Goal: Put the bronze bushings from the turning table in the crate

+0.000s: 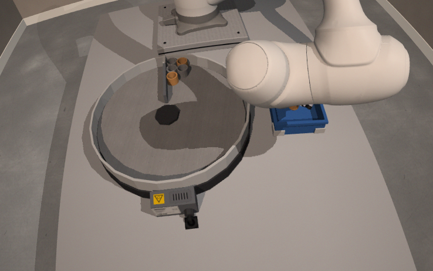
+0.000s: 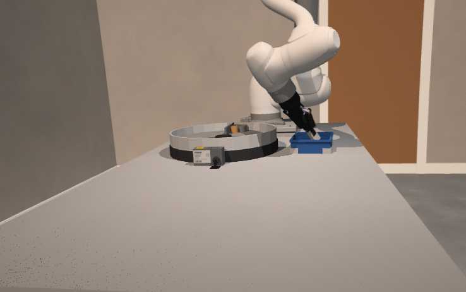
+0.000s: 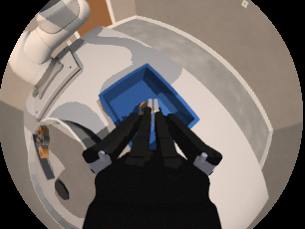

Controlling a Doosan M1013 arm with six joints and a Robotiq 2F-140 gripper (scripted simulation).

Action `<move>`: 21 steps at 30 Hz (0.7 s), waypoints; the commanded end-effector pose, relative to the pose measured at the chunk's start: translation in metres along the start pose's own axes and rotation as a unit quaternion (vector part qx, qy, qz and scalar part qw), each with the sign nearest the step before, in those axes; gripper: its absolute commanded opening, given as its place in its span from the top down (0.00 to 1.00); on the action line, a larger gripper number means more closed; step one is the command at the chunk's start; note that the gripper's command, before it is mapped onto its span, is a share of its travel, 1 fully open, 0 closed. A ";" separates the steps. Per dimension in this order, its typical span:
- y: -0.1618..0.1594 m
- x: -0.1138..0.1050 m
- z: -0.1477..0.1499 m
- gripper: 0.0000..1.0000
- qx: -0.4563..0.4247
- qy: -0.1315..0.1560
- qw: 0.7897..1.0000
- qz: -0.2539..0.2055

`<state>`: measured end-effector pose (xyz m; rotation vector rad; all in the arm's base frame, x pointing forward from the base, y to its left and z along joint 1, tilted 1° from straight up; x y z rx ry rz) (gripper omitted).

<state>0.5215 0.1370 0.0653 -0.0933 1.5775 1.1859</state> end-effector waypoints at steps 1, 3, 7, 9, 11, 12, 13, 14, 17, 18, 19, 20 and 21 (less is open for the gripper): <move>0.000 0.000 0.000 1.00 0.000 0.000 1.000 0.000; 0.000 0.000 0.000 1.00 0.000 0.000 1.000 0.000; 0.000 0.000 0.000 0.93 0.000 0.000 1.000 0.000; 0.000 0.000 0.000 0.93 0.000 0.000 1.000 0.000; 0.000 0.000 0.000 0.93 0.000 0.000 1.000 0.000; 0.000 0.000 0.000 0.93 0.000 0.000 1.000 0.000; 0.000 0.000 0.000 0.93 0.000 0.000 1.000 0.000; 0.000 0.000 0.000 0.93 0.000 0.000 1.000 0.000; 0.000 0.000 0.000 0.93 0.000 0.000 1.000 0.000; 0.000 0.000 0.000 0.93 0.000 0.000 1.000 0.000; 0.000 0.000 0.000 0.93 0.000 0.000 1.000 0.000; 0.000 0.000 0.000 0.93 0.000 0.000 1.000 0.000; 0.000 0.000 0.000 0.93 0.000 0.000 1.000 0.000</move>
Point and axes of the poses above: the point where the finger pads meet when closed, its own x axis out along the fingers, its own z axis across the jaws, y = z × x, the point moved 6 cm from there along -x, back along the fingers, and after that the axes turned 10 degrees about -x, right-handed, at the moved point
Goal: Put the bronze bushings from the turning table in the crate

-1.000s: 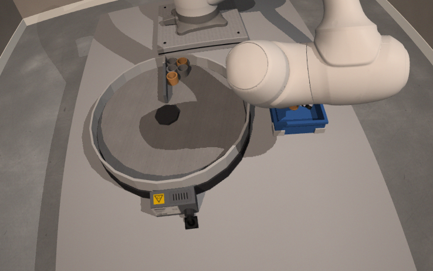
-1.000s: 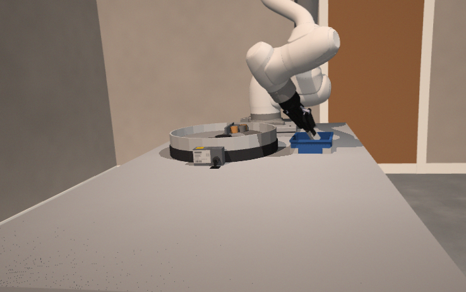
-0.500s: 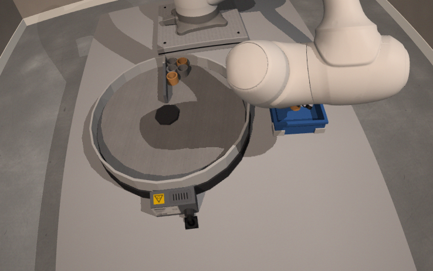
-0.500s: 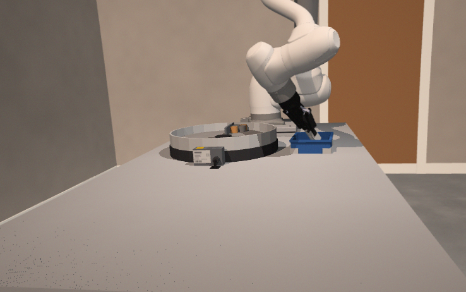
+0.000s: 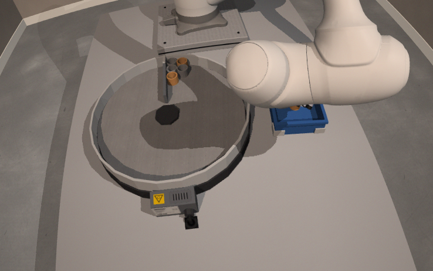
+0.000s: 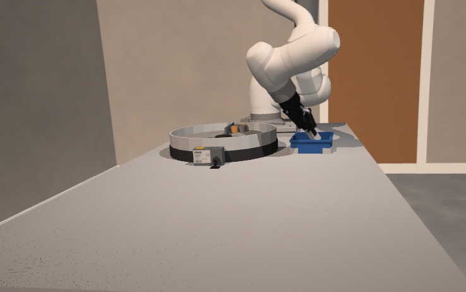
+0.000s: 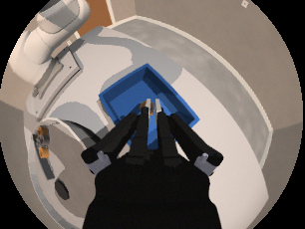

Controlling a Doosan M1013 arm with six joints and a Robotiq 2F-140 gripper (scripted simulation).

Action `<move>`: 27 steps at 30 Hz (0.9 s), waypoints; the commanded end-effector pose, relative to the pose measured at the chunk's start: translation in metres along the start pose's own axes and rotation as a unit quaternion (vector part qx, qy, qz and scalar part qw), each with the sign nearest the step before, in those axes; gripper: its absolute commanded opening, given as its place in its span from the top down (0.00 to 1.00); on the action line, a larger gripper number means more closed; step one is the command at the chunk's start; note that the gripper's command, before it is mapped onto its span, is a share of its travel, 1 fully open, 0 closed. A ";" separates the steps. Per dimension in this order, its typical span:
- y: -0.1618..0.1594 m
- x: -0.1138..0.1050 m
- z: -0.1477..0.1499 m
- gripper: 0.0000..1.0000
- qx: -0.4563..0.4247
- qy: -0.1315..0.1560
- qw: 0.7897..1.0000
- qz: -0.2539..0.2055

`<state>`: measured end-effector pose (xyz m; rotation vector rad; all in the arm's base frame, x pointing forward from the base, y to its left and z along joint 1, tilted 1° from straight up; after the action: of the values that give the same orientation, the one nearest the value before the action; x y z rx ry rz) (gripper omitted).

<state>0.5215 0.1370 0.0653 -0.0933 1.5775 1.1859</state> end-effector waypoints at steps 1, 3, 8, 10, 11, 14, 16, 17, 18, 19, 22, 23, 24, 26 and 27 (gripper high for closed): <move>0.000 0.000 0.000 0.93 0.000 0.000 1.000 0.000; 0.000 0.000 0.000 0.93 0.000 0.000 1.000 0.000; 0.000 0.000 0.000 0.93 0.000 0.000 1.000 0.000; 0.000 0.000 0.000 0.93 0.000 0.000 1.000 0.000; 0.000 0.000 0.000 0.93 0.000 0.000 1.000 0.000; 0.000 0.000 0.000 0.93 0.000 0.000 1.000 0.000; 0.000 0.000 0.000 0.93 0.000 0.000 1.000 0.000; 0.000 0.000 0.000 0.93 0.000 0.000 1.000 0.000; 0.000 0.000 0.000 0.93 0.000 0.000 1.000 0.000; 0.000 0.000 0.000 0.93 0.000 0.000 1.000 0.000; 0.002 -0.003 0.000 0.93 0.000 0.000 1.000 0.000; 0.003 -0.004 0.001 0.93 0.000 0.000 1.000 0.000; 0.003 -0.004 0.001 0.93 0.000 0.000 1.000 0.000; 0.005 -0.005 0.001 0.93 0.000 0.000 1.000 0.000; 0.006 -0.007 0.001 0.93 0.000 0.000 1.000 0.000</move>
<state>0.5214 0.1370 0.0708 -0.0934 1.5775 1.1859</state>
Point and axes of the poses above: the point where the finger pads meet when closed, its own x axis out along the fingers, its own z axis across the jaws, y = z × x, the point moved 6 cm from there along -x, back along the fingers, and after that the axes turned 10 degrees about -x, right-handed, at the moved point
